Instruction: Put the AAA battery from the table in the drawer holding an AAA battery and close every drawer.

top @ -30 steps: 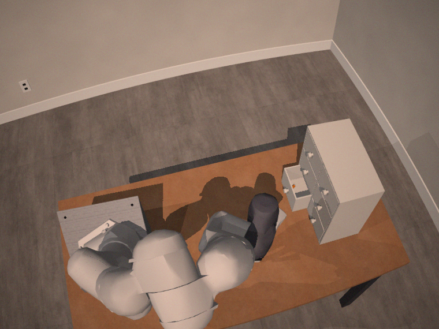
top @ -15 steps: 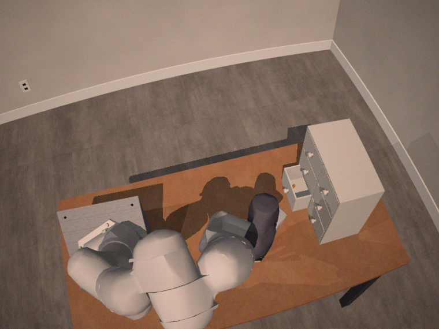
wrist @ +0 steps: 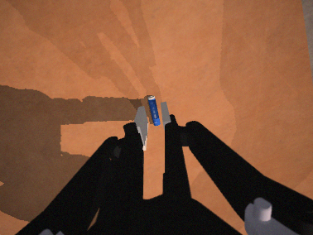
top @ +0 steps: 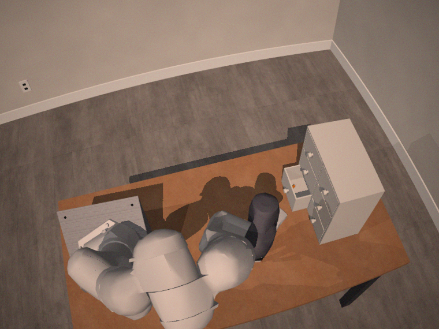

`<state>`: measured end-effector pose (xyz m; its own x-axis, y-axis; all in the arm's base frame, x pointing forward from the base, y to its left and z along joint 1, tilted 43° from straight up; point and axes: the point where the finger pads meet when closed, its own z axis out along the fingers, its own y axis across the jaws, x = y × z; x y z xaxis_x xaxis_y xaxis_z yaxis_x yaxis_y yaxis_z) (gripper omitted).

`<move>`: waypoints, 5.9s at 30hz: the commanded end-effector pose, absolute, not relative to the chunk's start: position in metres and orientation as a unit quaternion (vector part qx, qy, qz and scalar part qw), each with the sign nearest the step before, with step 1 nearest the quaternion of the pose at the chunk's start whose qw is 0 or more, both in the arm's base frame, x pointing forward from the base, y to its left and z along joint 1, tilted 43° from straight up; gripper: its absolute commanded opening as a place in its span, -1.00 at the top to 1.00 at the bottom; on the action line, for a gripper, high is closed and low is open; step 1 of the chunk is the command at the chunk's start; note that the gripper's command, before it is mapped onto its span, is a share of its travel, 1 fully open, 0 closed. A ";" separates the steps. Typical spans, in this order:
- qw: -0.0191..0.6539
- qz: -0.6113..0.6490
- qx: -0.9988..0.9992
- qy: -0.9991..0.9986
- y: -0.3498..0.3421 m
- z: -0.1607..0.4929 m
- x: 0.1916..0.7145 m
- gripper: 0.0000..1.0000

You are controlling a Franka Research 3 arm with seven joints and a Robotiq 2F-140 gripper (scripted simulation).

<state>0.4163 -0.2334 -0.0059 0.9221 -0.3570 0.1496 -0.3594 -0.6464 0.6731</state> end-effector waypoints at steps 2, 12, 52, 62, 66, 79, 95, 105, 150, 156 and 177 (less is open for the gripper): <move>0.370 0.003 0.907 -0.199 -0.233 -0.006 0.417 0.70; 0.370 0.003 0.907 -0.199 -0.233 -0.007 0.417 0.70; 0.370 0.003 0.907 -0.199 -0.232 -0.007 0.416 0.70; 0.370 0.003 0.907 -0.199 -0.232 -0.007 0.416 0.70; 0.370 0.003 0.907 -0.199 -0.232 -0.007 0.416 0.70; 0.370 0.003 0.907 -0.199 -0.237 -0.012 0.415 0.70; 0.370 0.003 0.907 -0.199 -0.243 -0.020 0.414 0.70; 0.370 0.003 0.907 -0.199 -0.243 -0.020 0.414 0.70; 0.370 0.003 0.907 -0.199 -0.176 0.053 0.428 0.94; 0.370 0.003 0.907 -0.199 -0.176 0.053 0.428 0.94; 0.364 0.064 0.850 -0.374 -0.160 0.036 0.437 0.94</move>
